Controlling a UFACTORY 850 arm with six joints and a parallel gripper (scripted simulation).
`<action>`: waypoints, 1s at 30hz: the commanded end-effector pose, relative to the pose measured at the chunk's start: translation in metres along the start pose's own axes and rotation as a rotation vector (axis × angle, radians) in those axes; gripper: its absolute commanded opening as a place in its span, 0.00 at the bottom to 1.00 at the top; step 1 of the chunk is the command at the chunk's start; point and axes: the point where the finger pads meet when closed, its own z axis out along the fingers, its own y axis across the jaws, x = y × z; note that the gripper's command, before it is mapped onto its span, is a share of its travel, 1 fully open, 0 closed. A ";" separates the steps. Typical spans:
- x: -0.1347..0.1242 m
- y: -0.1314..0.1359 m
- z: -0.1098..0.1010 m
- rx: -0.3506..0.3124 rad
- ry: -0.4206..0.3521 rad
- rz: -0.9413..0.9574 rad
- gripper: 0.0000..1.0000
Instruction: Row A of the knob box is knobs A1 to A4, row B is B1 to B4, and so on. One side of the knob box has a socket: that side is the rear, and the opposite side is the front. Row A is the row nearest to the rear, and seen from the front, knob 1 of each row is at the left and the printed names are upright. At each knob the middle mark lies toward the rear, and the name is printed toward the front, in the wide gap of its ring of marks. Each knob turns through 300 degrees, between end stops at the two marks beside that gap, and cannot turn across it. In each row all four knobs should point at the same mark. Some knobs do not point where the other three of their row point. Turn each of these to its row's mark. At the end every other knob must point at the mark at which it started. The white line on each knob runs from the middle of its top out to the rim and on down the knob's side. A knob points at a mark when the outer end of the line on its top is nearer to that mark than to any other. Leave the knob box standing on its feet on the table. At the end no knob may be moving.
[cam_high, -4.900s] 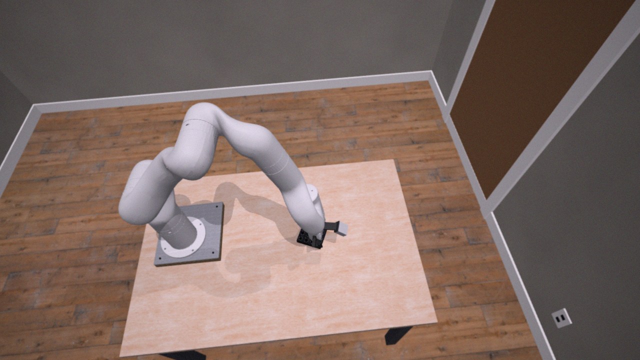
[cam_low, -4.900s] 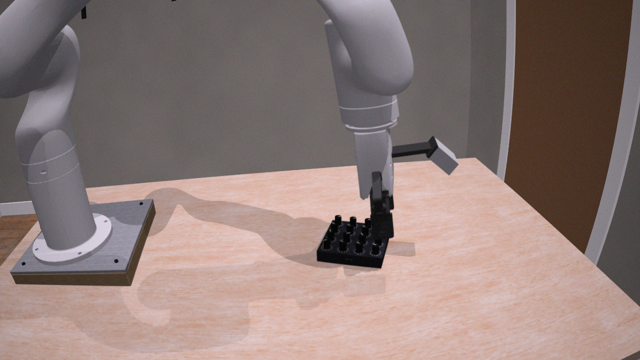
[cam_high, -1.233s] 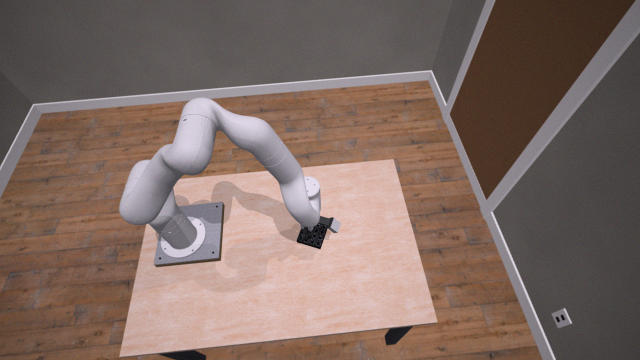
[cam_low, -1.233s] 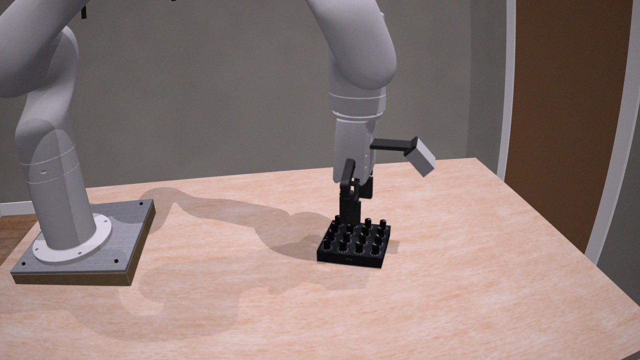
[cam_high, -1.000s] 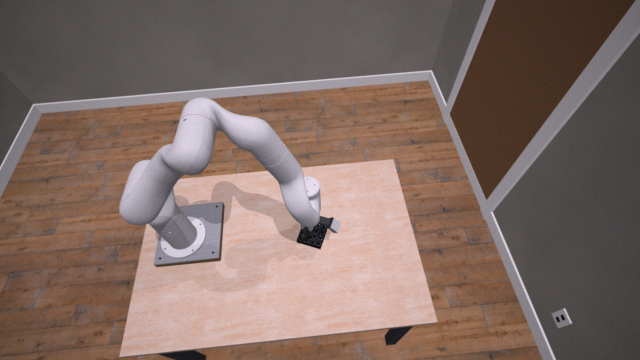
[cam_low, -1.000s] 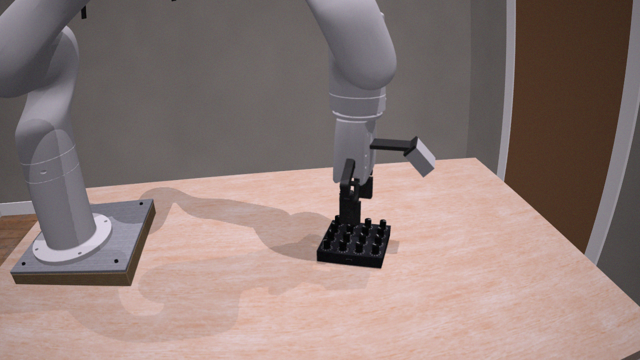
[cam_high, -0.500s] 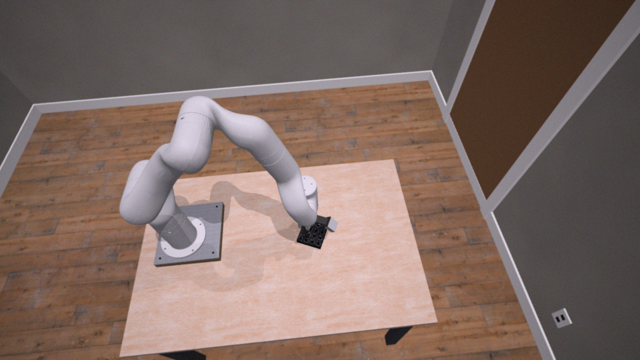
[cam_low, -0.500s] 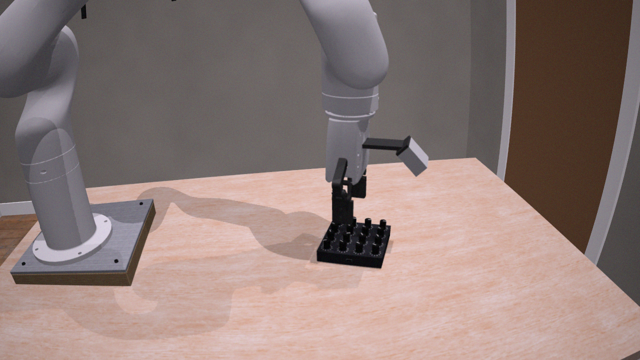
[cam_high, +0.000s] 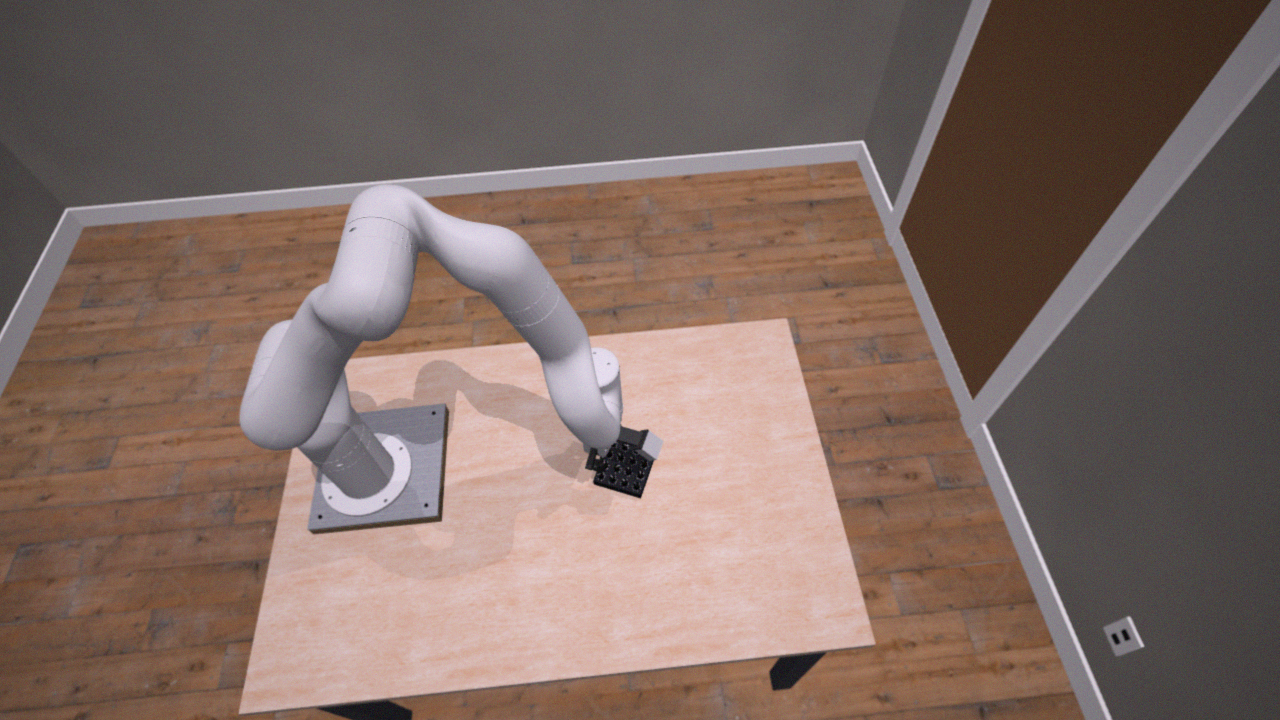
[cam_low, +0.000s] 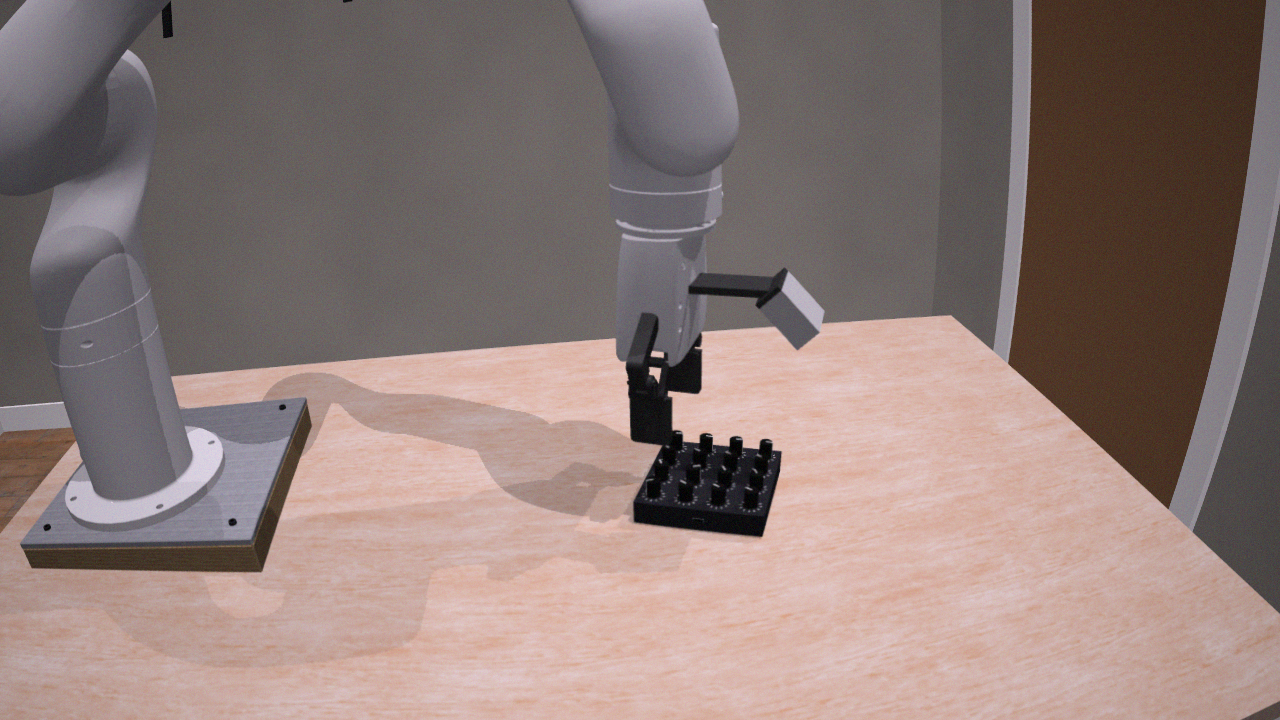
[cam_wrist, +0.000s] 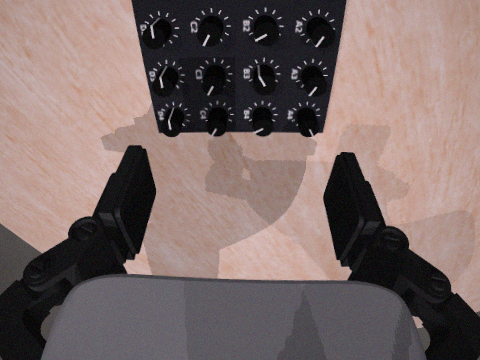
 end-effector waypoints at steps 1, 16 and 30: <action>-0.008 0.000 -0.001 0.001 0.002 0.000 1.00; -0.015 0.000 -0.001 0.001 0.002 0.000 1.00; -0.015 0.000 -0.001 0.001 0.002 0.000 1.00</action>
